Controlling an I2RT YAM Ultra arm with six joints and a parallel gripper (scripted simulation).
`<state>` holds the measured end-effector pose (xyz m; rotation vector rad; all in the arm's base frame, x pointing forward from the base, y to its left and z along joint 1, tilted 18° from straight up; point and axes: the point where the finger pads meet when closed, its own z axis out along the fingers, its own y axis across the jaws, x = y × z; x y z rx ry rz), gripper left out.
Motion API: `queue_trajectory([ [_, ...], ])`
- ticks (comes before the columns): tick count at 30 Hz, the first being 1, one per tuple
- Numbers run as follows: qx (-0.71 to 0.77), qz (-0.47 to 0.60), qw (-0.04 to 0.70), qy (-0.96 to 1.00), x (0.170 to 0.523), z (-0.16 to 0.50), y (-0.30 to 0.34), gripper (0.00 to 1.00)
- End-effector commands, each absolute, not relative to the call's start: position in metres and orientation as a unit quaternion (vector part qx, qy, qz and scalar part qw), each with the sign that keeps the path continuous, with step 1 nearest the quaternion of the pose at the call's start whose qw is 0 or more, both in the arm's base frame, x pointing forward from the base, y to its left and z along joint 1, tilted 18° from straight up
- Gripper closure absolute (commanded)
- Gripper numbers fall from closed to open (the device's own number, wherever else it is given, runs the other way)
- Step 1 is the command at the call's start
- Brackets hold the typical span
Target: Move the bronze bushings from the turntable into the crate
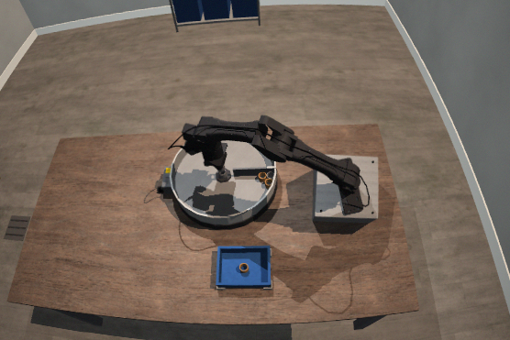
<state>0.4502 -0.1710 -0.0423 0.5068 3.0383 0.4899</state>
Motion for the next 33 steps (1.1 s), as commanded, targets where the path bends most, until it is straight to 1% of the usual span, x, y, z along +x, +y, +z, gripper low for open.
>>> queue_trajectory([
  [1,0.170,0.153,0.030,0.973,0.4568,-0.0321,-0.1814,1.00],
  [10,0.170,0.153,0.031,0.973,0.4568,-0.0328,-0.1813,1.00],
  [12,0.172,0.156,0.022,0.973,0.4502,-0.0378,-0.1770,1.00],
  [19,0.170,0.155,0.026,0.973,0.4510,-0.0354,-0.1763,1.00],
  [21,0.168,0.151,0.037,0.973,0.4568,-0.0300,-0.1794,1.00],
  [33,0.169,0.153,0.031,0.973,0.4541,-0.0299,-0.1779,1.00],
])
